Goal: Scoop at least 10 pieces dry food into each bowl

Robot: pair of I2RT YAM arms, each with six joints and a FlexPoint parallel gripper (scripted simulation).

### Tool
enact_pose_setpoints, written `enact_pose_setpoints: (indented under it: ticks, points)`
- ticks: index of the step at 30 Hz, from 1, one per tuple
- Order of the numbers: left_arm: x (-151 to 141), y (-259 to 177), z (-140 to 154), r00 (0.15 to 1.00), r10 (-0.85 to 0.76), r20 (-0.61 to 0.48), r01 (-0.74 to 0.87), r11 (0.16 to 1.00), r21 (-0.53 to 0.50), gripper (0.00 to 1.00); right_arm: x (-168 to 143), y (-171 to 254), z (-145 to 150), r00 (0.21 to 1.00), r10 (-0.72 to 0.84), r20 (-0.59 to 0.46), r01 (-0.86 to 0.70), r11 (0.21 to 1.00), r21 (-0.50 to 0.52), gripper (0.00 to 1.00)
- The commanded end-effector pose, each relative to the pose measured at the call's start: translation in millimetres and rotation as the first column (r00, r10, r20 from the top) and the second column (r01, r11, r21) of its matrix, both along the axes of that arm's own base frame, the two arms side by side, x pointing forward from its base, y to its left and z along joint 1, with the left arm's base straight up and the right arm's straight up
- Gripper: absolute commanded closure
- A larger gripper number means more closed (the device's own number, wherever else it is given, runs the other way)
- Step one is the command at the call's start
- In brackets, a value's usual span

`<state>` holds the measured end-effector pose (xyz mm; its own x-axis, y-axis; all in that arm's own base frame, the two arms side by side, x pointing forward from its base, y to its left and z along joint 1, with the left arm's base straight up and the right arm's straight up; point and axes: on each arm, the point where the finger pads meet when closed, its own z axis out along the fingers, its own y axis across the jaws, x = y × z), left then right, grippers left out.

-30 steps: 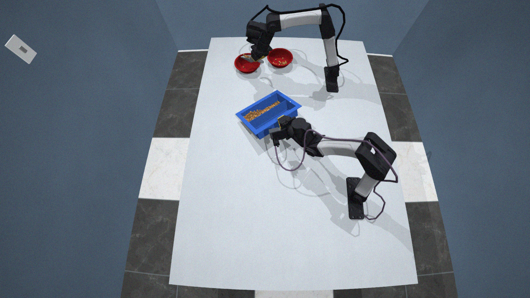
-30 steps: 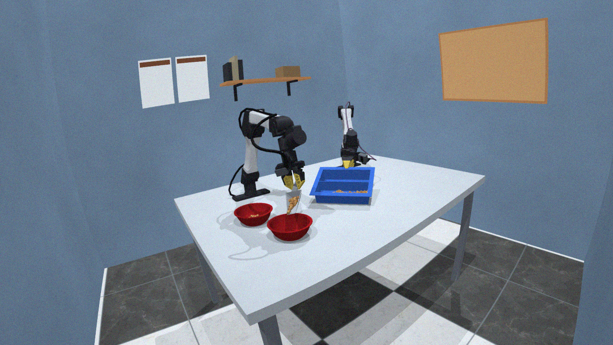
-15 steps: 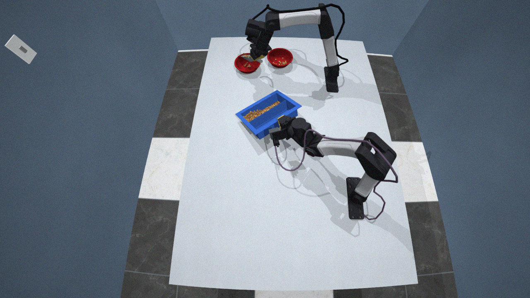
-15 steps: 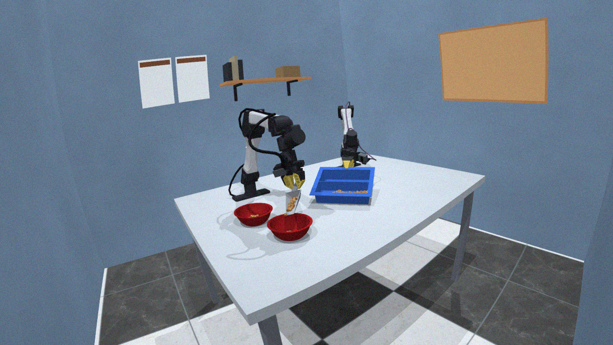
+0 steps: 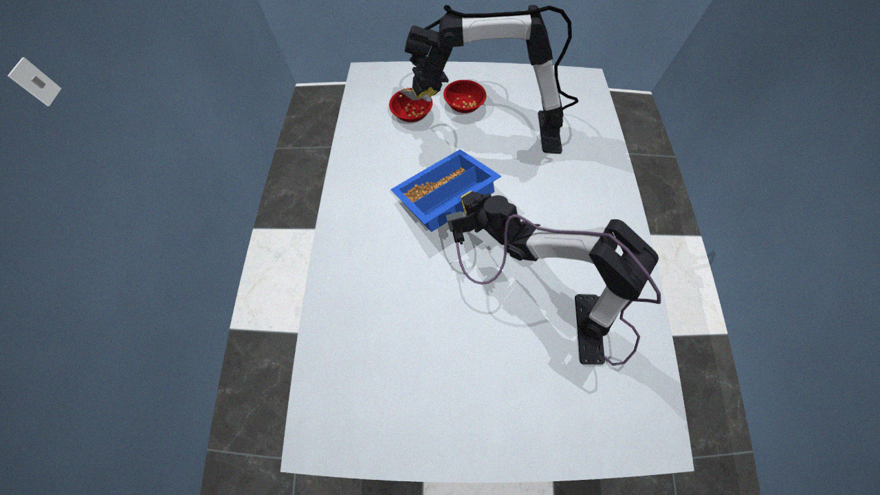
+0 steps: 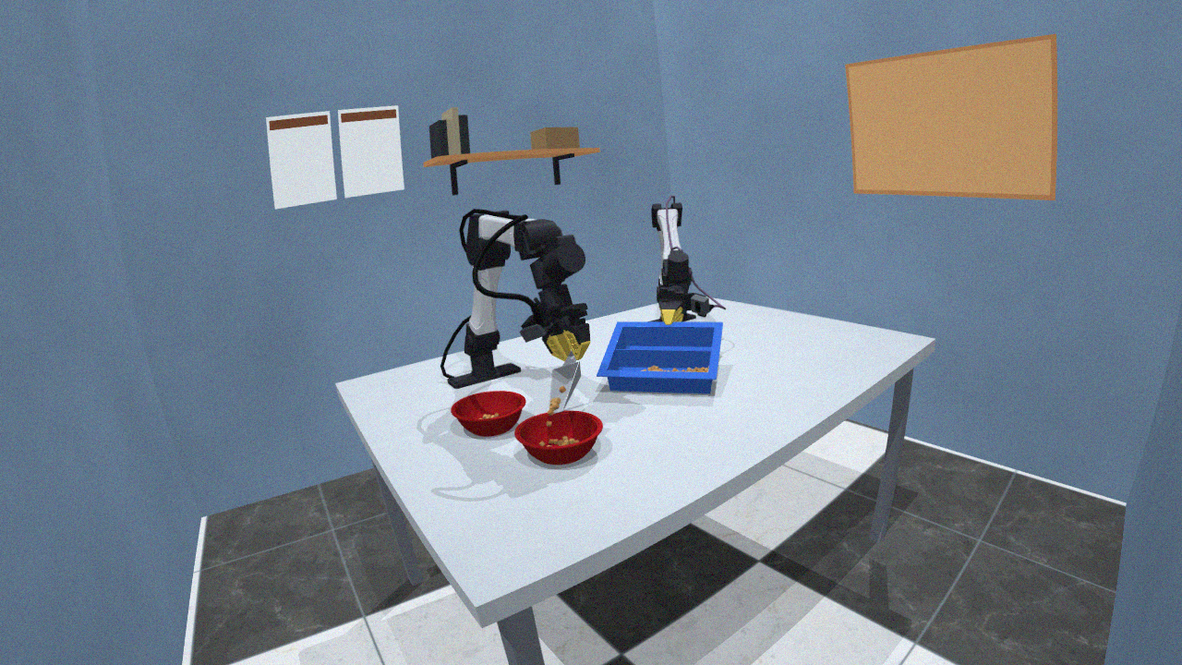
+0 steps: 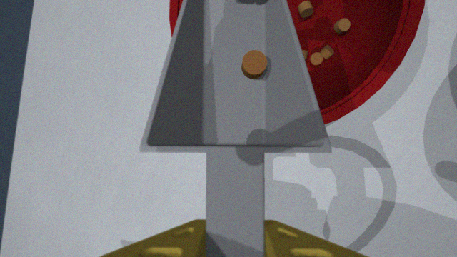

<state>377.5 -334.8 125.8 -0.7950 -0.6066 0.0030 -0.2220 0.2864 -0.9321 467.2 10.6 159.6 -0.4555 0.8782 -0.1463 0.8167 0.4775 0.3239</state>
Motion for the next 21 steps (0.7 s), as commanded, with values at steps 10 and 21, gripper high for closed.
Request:
enact_pose_setpoints:
  ticks: [10,21]
  points:
    - [2,-12,19,0.998,-0.030,0.059,0.032,0.999,-0.029,1.00,2,6,20,0.998,-0.046,0.053,0.043,0.998,0.041,1.00]
    - [2,-12,19,0.998,-0.030,0.059,0.032,0.999,-0.029,1.00,-14,6,2,0.983,0.184,0.006,-0.181,0.973,-0.142,1.00]
